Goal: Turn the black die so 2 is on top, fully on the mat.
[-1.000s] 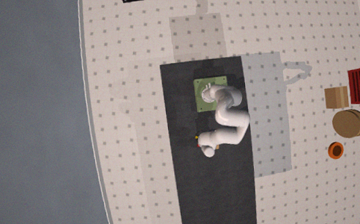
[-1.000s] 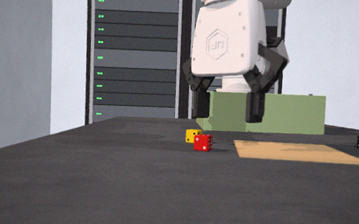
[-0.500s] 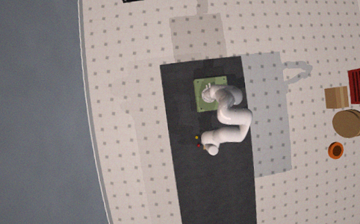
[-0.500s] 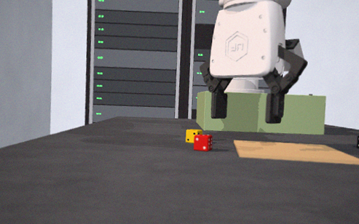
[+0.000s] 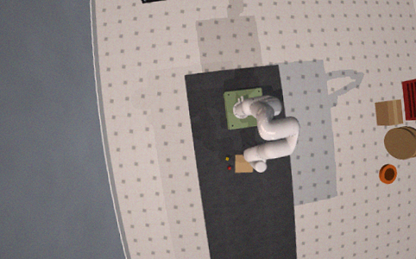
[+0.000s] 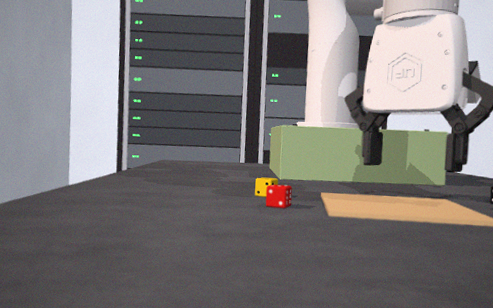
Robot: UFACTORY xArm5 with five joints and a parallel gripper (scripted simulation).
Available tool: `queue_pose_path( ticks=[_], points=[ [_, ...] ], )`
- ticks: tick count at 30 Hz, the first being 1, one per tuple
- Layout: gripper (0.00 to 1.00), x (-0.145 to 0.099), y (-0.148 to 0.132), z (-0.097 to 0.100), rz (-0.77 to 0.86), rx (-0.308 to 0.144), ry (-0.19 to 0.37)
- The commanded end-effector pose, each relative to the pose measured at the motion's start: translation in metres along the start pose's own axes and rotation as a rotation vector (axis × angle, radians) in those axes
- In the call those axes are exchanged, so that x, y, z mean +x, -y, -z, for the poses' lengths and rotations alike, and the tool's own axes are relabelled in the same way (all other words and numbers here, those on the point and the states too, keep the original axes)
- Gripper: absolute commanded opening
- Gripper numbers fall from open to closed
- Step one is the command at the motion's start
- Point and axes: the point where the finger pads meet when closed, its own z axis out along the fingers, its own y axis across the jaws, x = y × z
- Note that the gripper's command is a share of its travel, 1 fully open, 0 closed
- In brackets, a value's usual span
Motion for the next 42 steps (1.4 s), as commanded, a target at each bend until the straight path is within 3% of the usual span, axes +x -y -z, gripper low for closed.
queue_pose_path(
  ticks=[1,19,42],
  points=[
    [1.00,0.042,-0.026,0.002,-0.004,-0.007,0.004],
    [1.00,0.126,-0.070,0.002,-0.004,-0.008,0.001],
    [1.00,0.133,-0.074,0.002,-0.004,-0.008,0.001]
  ],
)
